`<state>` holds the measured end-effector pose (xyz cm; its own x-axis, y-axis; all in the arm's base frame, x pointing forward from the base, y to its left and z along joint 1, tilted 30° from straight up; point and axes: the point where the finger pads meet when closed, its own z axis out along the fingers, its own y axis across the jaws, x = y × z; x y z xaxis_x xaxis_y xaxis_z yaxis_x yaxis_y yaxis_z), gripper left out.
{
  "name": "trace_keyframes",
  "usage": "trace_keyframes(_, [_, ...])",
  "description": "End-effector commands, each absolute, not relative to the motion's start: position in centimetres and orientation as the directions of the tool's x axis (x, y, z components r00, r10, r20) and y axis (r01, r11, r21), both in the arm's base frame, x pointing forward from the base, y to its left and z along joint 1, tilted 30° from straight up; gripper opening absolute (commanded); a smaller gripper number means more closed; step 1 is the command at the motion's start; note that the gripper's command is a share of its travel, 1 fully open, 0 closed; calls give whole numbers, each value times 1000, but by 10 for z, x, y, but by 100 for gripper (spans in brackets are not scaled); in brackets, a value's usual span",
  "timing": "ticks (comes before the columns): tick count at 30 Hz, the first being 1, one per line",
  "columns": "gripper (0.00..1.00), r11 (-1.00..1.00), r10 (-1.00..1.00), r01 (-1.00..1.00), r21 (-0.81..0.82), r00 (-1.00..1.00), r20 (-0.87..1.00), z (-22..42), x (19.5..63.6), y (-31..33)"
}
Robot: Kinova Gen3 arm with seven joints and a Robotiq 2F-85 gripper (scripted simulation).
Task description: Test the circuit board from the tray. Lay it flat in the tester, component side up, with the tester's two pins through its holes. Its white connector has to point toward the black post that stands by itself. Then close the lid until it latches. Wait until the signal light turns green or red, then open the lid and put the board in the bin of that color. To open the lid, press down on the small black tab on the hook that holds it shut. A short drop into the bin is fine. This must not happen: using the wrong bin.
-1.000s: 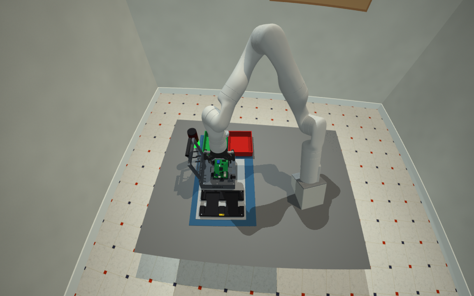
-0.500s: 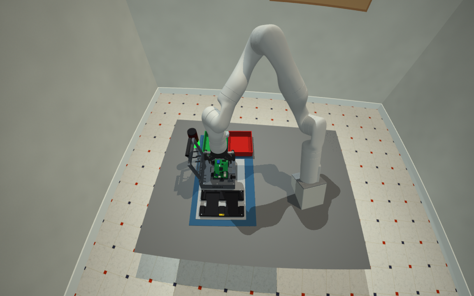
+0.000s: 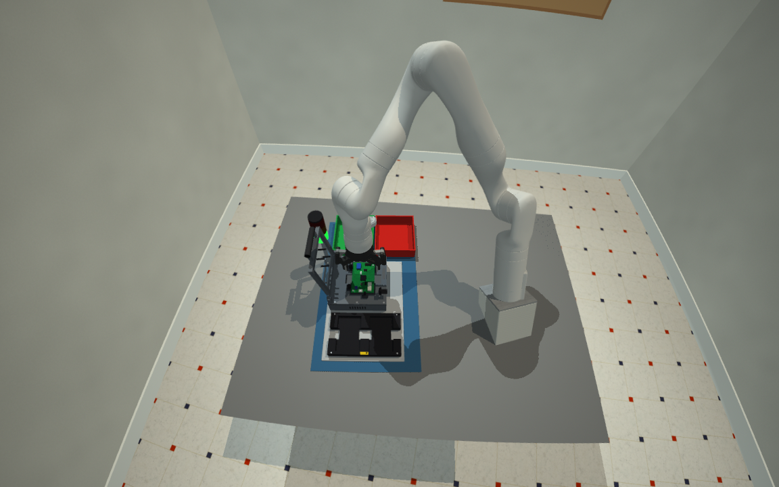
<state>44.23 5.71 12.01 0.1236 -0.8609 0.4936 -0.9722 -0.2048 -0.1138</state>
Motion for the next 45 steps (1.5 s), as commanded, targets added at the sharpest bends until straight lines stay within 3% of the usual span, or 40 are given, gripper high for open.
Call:
trace_keyframes(1, [100, -204, -860, -973, -111, 124, 495, 115, 443, 54])
trace_keyframes(18, [100, -204, -860, -973, -111, 124, 495, 74, 453, 32])
trace_keyframes(39, [100, -204, -860, -973, -111, 124, 495, 72, 453, 31])
trace_keyframes(40, [93, -204, -860, -973, -111, 124, 495, 72, 453, 31])
trace_keyframes(45, [93, -204, -860, -973, -111, 124, 495, 72, 453, 31])
